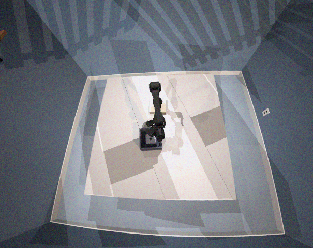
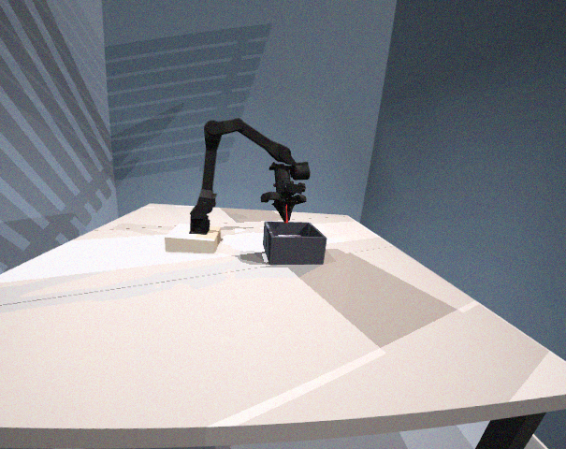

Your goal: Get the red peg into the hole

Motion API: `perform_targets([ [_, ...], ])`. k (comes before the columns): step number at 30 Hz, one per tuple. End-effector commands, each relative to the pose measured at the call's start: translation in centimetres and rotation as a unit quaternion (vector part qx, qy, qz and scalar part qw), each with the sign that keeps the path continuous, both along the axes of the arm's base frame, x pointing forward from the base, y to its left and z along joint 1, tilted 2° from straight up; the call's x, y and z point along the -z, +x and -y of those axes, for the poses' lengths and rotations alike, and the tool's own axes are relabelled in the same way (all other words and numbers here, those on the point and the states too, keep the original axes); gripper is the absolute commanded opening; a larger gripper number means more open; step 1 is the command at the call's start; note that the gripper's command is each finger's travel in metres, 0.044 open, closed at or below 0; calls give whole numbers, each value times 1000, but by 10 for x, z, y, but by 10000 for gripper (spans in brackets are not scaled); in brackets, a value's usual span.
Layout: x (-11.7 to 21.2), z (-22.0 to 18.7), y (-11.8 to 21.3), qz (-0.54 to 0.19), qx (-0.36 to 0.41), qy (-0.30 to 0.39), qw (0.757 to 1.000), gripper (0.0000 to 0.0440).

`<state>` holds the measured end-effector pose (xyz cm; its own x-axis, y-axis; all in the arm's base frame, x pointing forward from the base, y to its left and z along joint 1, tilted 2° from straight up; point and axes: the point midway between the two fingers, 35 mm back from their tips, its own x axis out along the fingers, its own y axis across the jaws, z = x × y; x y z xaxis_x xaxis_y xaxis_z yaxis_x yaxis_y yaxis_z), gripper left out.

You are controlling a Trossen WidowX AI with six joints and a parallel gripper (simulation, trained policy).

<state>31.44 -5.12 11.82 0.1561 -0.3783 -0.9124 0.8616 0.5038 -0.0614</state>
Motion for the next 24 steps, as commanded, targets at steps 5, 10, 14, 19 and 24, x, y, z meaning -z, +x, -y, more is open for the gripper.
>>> perform_targets([
  [5,16,24,17,-6,-24,16,1000,0],
  [10,28,32,23,-14,-49,28,998,0],
  [14,39,34,26,-23,-72,40,996,0],
  [19,53,34,26,-40,-96,57,993,63],
  [24,61,37,28,-48,-103,73,991,179],
])
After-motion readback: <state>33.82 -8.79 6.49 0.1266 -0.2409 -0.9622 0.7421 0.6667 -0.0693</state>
